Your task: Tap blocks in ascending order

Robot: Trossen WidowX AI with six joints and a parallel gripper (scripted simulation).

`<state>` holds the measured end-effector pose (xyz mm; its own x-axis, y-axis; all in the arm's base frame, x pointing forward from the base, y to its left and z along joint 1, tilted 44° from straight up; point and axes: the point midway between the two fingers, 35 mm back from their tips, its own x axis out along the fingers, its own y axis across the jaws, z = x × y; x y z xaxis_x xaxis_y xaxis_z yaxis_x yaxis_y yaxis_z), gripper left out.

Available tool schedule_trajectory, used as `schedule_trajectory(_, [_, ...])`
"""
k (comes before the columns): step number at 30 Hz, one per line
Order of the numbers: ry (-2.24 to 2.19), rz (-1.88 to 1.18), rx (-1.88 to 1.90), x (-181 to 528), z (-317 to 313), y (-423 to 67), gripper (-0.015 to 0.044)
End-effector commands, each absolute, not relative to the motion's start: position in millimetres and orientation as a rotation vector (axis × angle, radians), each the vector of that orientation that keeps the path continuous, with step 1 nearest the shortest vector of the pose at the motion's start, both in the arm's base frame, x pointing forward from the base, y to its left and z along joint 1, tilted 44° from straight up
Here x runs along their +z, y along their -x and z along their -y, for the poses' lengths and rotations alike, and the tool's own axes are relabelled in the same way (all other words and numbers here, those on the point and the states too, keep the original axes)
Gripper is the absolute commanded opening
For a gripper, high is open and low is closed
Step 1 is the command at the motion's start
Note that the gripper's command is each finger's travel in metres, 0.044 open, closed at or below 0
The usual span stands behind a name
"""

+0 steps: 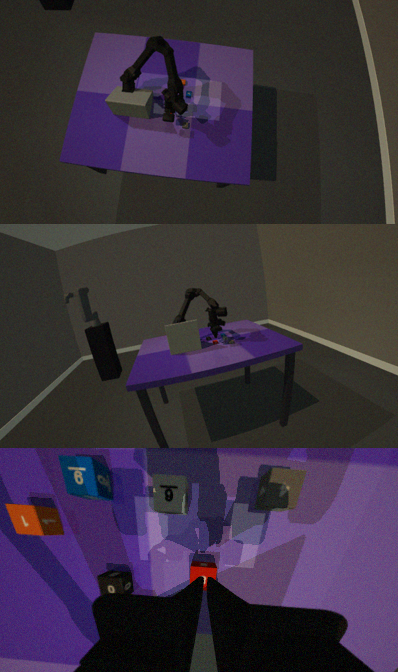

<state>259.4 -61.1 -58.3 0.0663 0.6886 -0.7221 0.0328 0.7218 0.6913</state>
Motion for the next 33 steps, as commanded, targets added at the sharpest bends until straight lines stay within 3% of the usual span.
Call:
schedule_trajectory(1, [-0.627,-1.44,0.55,-49,71,-259,0.002])
schedule_trajectory(6, [-0.626,-1.442,0.549,1,118,-254,0.002])
schedule_trajectory(12, [-0.623,-1.442,0.548,6,118,-258,0.002])
schedule_trajectory(21, [-0.605,-1.431,0.557,86,43,-343,0.002])
schedule_trajectory(29, [-0.63,-1.436,0.556,100,26,-353,0.002])
schedule_trajectory(33, [-0.629,-1.435,0.555,71,-1,-358,0.002])
